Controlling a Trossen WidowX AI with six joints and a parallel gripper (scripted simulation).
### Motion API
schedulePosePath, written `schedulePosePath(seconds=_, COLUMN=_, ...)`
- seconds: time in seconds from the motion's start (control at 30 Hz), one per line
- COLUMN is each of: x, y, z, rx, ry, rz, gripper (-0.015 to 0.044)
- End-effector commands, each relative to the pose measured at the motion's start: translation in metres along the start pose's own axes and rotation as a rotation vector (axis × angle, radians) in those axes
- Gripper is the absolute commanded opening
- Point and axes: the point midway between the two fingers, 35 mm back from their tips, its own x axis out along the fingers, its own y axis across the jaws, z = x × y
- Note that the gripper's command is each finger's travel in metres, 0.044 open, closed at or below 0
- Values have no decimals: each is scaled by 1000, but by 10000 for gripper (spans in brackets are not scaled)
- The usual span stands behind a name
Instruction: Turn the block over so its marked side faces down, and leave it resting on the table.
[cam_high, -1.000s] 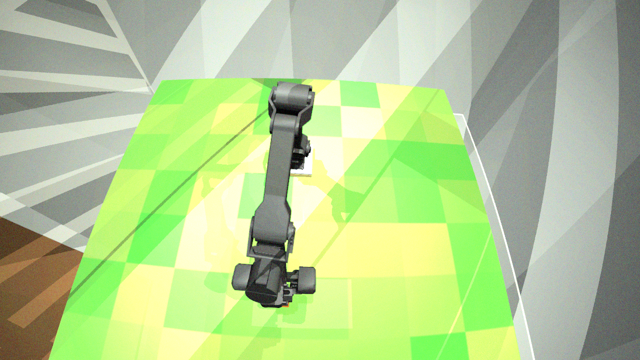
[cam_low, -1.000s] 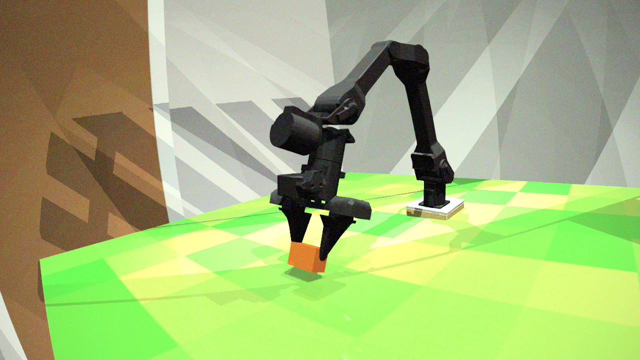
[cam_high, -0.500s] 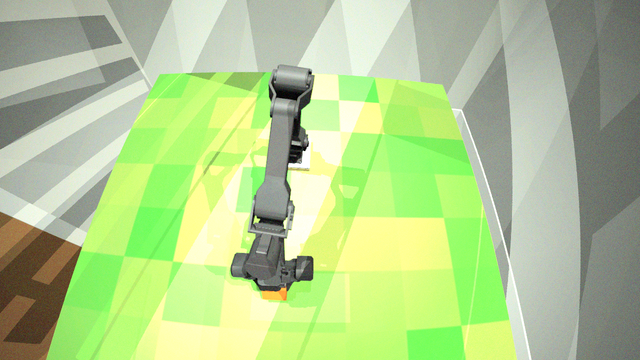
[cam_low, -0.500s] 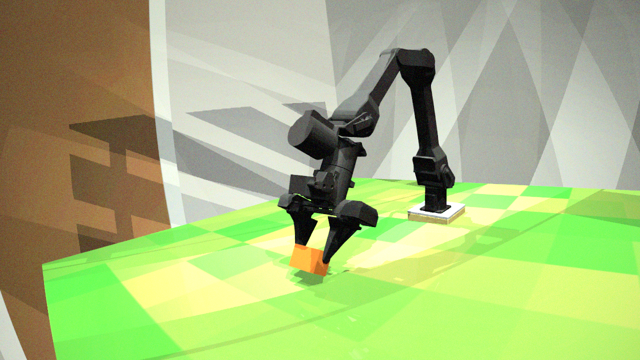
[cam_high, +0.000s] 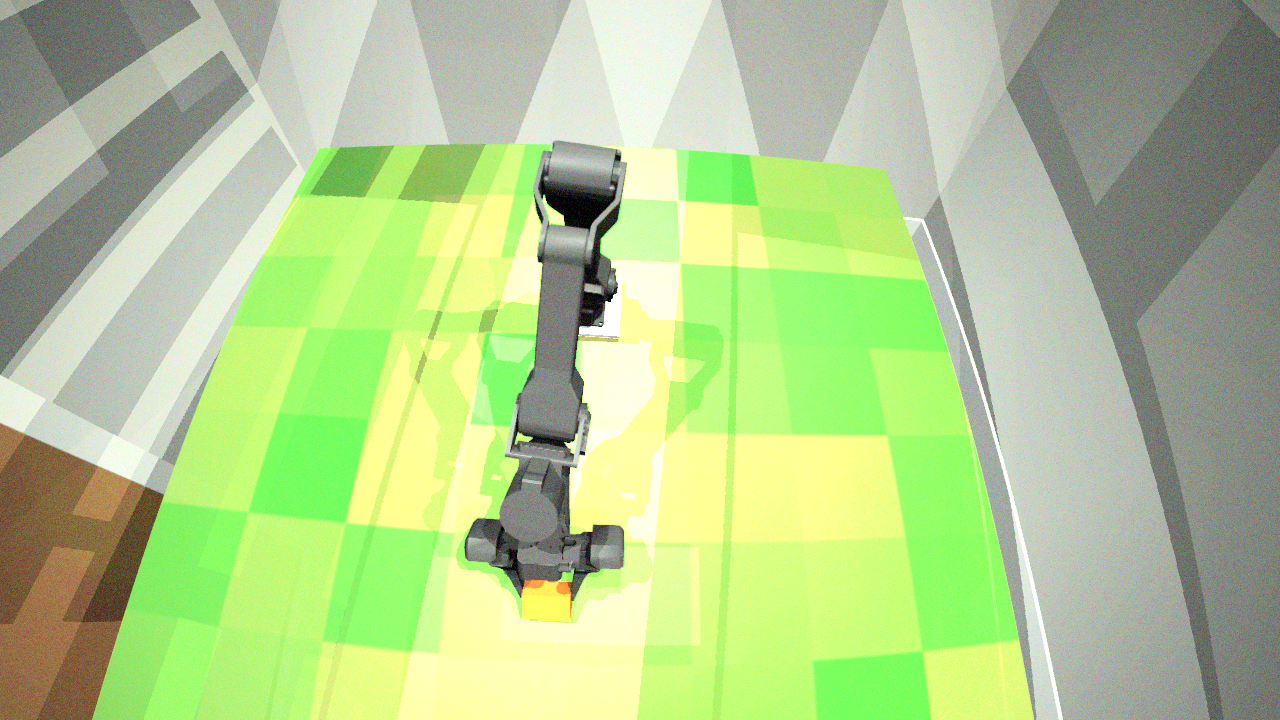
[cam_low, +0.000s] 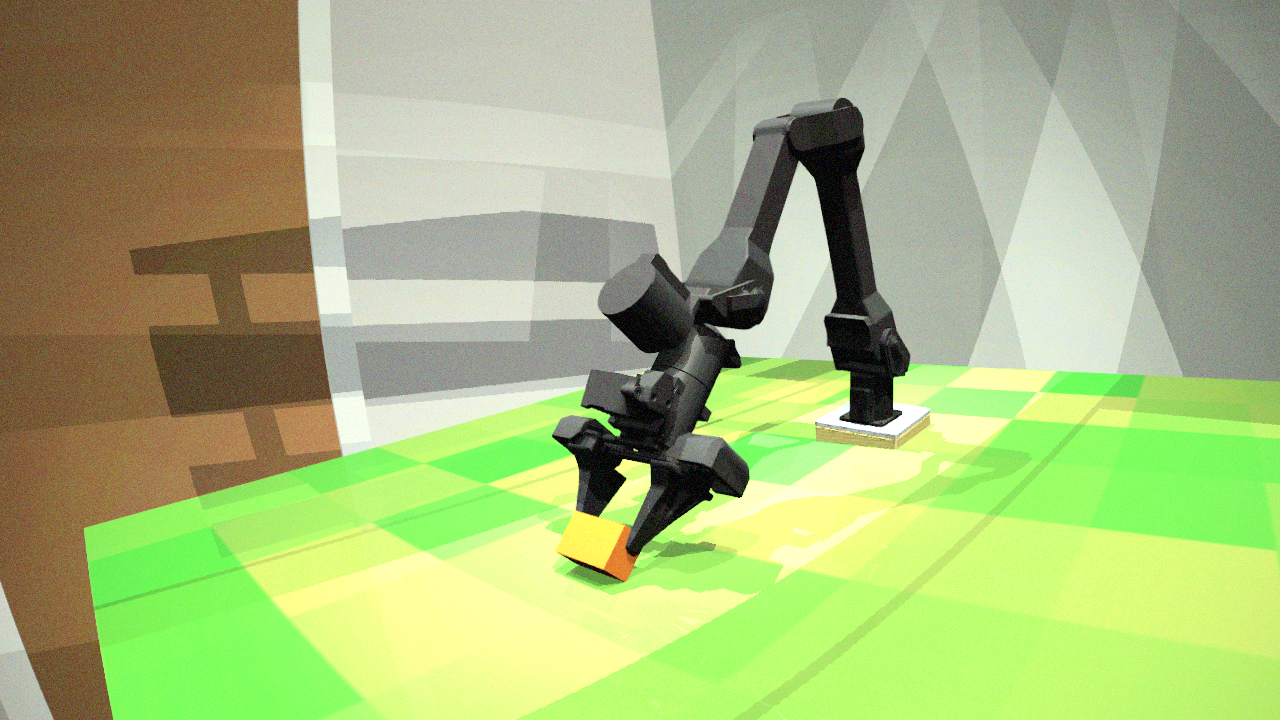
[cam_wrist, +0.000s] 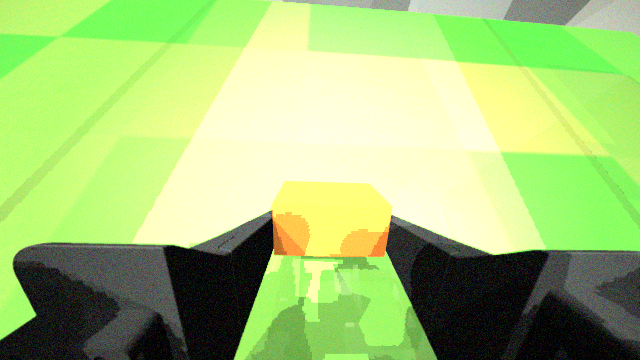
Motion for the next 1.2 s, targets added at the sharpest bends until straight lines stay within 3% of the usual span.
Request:
schedulePosePath(seconds=0.0, x=5, y=0, z=-7, rx=6, ry=-51, rz=3, gripper=0)
schedulePosePath(seconds=0.63, x=-4, y=3, z=-22, rx=8, ry=-340, rz=7, gripper=0)
schedulePosePath(seconds=1.17, x=-8, y=3, z=-21, rx=8, ry=-379, rz=7, gripper=0)
